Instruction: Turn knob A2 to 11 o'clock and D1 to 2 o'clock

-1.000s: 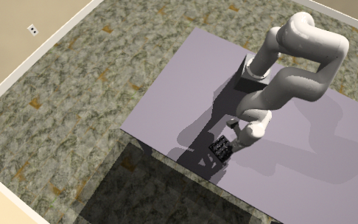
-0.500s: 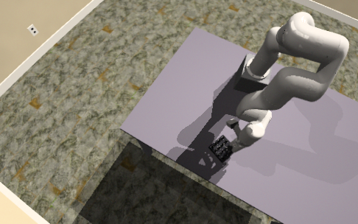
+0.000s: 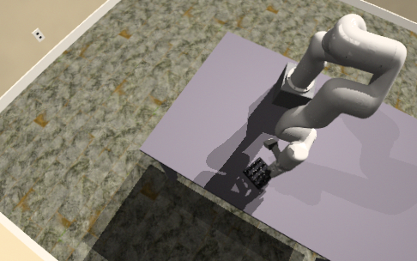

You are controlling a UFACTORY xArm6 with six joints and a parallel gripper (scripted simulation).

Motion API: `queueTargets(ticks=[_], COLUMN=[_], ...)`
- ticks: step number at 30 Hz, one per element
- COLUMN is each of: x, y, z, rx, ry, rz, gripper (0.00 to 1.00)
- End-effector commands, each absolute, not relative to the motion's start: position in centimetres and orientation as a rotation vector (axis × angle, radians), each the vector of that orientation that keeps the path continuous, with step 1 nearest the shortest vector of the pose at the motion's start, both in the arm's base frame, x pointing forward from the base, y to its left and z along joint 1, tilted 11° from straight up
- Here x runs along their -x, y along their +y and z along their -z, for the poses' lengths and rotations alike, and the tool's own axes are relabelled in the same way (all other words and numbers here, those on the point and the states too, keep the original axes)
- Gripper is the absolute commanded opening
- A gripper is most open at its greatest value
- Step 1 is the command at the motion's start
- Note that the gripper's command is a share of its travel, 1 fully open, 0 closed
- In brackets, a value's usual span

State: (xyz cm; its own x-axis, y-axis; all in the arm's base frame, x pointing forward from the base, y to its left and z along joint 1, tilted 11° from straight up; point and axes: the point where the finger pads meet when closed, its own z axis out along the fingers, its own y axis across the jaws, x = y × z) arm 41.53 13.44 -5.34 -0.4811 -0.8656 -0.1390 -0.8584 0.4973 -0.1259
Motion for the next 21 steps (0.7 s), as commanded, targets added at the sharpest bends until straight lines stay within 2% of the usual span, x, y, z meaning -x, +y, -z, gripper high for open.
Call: queueTargets(ticks=[1,21], x=[-41.6,-41.8], y=[13.5,13.5], z=[5.3,6.3], rx=[1.486,1.486], ry=[2.552,2.552], rz=[0.059,0.059], gripper=[0.19,0.19])
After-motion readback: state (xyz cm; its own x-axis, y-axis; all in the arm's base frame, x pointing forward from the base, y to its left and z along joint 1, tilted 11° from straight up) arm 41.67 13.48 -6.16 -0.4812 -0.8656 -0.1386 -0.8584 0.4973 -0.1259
